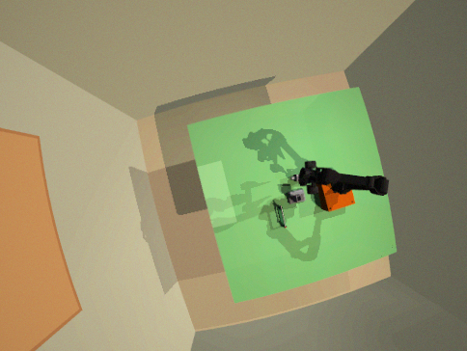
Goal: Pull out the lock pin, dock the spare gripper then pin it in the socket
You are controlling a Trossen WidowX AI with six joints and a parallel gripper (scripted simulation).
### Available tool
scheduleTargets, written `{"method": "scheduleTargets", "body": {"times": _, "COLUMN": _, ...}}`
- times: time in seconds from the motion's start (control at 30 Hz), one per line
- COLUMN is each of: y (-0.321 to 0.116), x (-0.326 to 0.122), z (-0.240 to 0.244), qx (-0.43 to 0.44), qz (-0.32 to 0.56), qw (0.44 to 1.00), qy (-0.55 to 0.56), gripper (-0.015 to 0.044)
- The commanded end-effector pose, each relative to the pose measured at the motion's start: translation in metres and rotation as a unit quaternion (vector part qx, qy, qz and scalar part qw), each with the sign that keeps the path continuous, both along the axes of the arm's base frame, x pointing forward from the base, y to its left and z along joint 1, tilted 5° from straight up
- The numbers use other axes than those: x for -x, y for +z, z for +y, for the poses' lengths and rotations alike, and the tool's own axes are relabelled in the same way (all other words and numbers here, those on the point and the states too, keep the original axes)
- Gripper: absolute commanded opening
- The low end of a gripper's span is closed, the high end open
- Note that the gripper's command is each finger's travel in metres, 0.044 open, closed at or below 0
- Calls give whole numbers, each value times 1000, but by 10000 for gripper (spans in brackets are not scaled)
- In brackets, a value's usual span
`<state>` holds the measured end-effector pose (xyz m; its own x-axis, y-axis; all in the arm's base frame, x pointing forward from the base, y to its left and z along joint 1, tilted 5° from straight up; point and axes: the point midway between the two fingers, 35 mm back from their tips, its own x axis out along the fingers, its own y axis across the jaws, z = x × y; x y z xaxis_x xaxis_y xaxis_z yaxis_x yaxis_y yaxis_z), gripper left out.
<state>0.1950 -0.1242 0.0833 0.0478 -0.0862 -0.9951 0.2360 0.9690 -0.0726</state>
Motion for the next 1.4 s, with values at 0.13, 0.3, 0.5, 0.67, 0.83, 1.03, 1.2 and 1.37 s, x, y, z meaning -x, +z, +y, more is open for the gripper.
{"method": "scheduleTargets", "body": {"times": 0.13, "y": 10, "x": 2, "z": 2, "qx": 23, "qz": -172, "qw": 985, "qy": -4, "gripper": 440}}
{"method": "scheduleTargets", "body": {"times": 0.3, "y": 22, "x": 3, "z": 3, "qx": 70, "qz": -304, "qw": 950, "qy": 12, "gripper": 440}}
{"method": "scheduleTargets", "body": {"times": 0.5, "y": 29, "x": 3, "z": 3, "qx": 100, "qz": -362, "qw": 926, "qy": 27, "gripper": 440}}
{"method": "scheduleTargets", "body": {"times": 0.67, "y": 26, "x": 3, "z": 2, "qx": 100, "qz": -362, "qw": 926, "qy": 27, "gripper": 440}}
{"method": "scheduleTargets", "body": {"times": 0.83, "y": 5, "x": -1, "z": -2, "qx": 99, "qz": -363, "qw": 926, "qy": 26, "gripper": 440}}
{"method": "scheduleTargets", "body": {"times": 1.03, "y": -29, "x": -1, "z": -4, "qx": 98, "qz": -363, "qw": 926, "qy": 24, "gripper": 440}}
{"method": "scheduleTargets", "body": {"times": 1.2, "y": -40, "x": -1, "z": -4, "qx": 97, "qz": -363, "qw": 926, "qy": 24, "gripper": 440}}
{"method": "scheduleTargets", "body": {"times": 1.37, "y": -47, "x": -3, "z": -6, "qx": 97, "qz": -363, "qw": 926, "qy": 24, "gripper": 440}}
